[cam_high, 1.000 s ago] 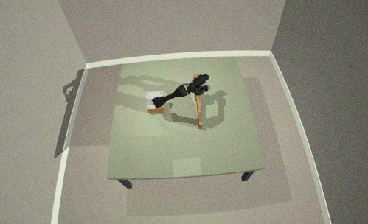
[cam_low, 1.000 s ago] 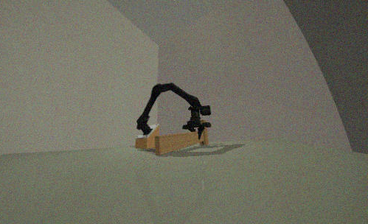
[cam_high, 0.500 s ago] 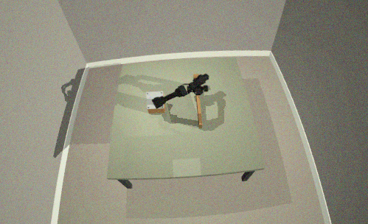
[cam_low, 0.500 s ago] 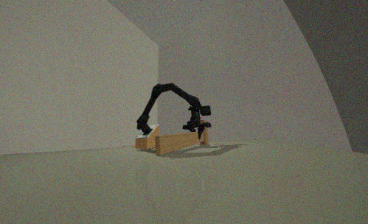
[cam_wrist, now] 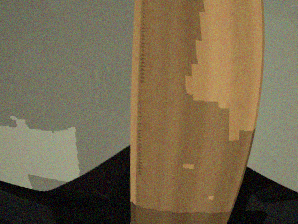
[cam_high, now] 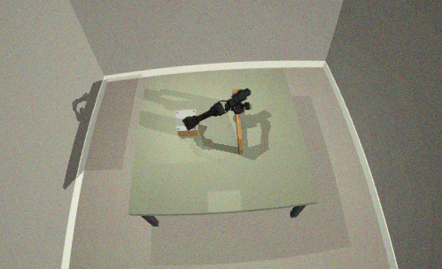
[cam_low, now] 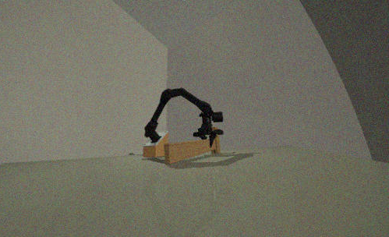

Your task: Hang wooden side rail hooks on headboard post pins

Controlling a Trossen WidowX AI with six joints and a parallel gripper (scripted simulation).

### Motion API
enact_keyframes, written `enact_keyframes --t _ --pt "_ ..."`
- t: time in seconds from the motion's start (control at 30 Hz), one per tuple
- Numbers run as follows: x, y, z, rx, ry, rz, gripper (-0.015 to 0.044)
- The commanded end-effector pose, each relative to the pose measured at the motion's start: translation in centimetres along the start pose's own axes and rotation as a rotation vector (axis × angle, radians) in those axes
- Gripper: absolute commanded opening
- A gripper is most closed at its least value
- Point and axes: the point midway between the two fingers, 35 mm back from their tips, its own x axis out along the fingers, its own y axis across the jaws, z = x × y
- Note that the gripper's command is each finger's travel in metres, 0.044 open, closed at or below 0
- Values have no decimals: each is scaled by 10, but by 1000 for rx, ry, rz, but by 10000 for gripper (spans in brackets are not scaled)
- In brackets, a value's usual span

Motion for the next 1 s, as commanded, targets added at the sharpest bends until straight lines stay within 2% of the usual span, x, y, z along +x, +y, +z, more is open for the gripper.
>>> enact_keyframes --t 0.0,0.97 --pt "-5 1 -5 0 6 14 0" --pt "-6 1 -8 0 6 14 0"
